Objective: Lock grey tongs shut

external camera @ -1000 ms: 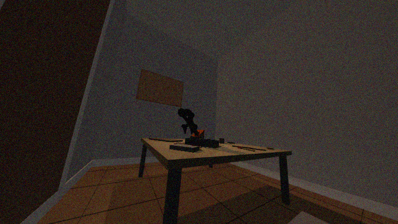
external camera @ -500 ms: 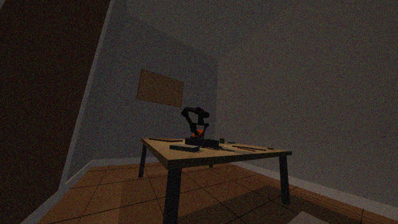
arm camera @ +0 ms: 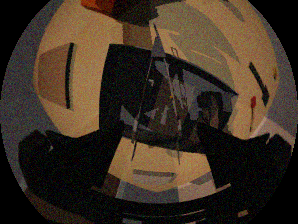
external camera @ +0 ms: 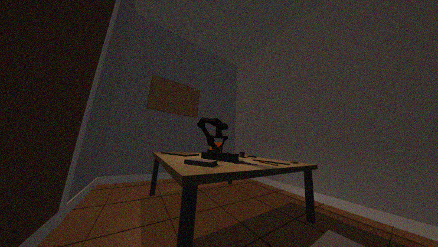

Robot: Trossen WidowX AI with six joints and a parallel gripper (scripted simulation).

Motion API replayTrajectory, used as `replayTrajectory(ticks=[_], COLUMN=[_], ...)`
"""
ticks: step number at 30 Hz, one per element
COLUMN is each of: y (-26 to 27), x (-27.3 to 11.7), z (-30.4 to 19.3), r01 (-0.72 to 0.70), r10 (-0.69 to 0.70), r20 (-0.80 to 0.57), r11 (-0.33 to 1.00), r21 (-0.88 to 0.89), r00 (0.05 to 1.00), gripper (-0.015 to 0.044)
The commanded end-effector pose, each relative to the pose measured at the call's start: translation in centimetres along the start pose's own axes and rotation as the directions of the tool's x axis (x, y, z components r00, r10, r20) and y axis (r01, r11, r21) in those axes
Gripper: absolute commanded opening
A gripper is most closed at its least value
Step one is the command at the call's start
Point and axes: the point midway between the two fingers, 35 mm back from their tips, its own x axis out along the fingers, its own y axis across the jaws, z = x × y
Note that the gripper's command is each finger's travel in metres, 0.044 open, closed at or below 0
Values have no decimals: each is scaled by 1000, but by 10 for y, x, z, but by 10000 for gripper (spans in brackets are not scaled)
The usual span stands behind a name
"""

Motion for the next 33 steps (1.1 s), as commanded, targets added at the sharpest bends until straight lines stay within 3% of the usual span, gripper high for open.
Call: replayTrajectory(ticks=[1,33], y=[0,-1], x=[8,60], z=[2,1], r01=[-5,-4], r10=[5,4], r20=[6,6], r11=[1000,1000], r21=[-6,-5], r00=[1000,1000], gripper=[440,440])
